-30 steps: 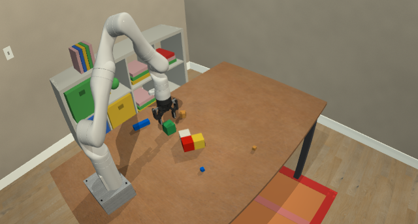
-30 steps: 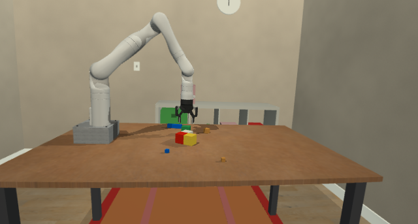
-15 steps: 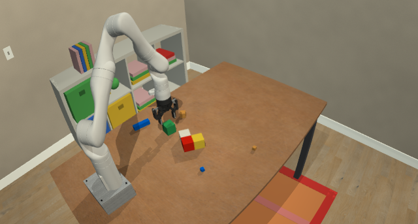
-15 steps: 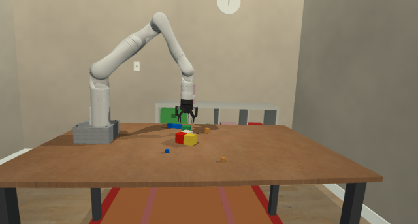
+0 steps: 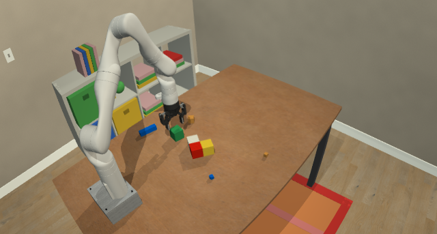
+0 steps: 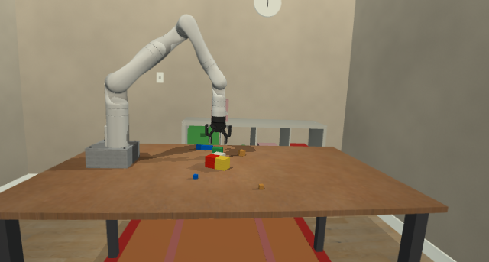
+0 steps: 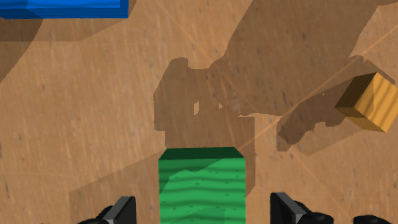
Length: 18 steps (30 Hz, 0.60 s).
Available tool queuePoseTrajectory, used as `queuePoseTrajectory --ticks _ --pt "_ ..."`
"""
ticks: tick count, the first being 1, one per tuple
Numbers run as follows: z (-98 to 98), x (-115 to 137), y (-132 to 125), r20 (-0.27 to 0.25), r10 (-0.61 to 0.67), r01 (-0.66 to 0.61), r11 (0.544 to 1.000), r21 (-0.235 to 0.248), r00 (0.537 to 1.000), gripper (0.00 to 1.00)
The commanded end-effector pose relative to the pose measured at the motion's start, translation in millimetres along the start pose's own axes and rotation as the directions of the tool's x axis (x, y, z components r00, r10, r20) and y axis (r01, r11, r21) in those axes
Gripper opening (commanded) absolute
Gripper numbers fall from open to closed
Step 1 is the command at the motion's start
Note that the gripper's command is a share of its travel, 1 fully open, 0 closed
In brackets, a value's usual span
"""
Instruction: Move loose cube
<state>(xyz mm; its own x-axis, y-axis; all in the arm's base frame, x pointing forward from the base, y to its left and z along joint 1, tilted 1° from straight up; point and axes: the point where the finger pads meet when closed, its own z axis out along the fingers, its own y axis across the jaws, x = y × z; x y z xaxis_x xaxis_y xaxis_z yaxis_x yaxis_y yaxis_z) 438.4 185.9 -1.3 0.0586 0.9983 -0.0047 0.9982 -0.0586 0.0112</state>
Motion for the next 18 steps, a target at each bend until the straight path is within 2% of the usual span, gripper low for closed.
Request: queuePoseTrajectory --ticks 1,18 --pt "-0.4 0 1 -0.001 0.0 0.0 1.0 -0.002 1.0 0.83" --pt "11.7 0 1 -0.001 0.0 0.0 1.0 -0.002 1.0 0.83"
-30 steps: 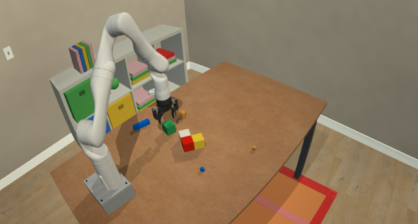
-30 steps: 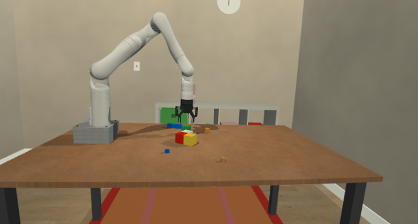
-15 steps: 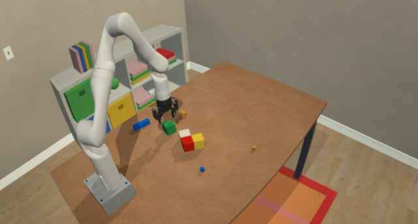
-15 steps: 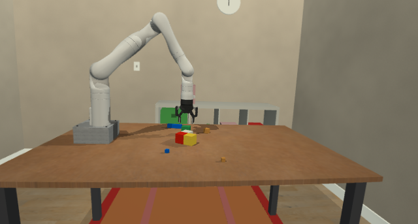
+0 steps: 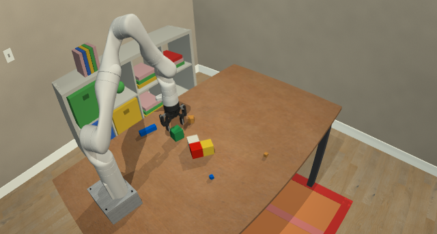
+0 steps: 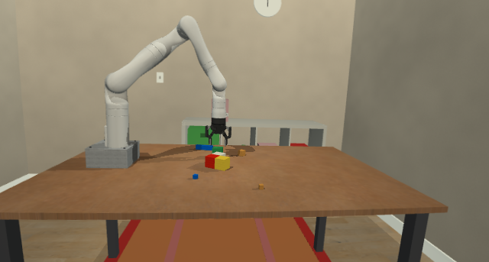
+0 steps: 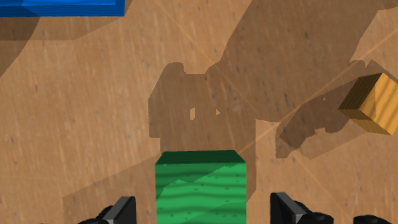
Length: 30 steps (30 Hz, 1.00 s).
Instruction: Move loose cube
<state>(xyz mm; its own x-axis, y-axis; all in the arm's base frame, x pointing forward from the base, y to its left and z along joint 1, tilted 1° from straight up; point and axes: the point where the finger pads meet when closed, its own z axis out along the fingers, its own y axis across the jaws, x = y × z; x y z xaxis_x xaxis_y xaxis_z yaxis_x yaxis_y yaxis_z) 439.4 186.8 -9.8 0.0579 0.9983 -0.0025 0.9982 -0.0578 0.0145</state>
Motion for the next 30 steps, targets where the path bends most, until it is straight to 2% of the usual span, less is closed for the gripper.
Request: queuePoseTrajectory --ticks 1,30 --pt "4.7 -1 0 0.001 0.001 -0.001 1.0 0.002 1.0 0.83" --pt "42.7 -1 0 0.001 0.001 -0.001 1.0 0.002 1.0 0.83"
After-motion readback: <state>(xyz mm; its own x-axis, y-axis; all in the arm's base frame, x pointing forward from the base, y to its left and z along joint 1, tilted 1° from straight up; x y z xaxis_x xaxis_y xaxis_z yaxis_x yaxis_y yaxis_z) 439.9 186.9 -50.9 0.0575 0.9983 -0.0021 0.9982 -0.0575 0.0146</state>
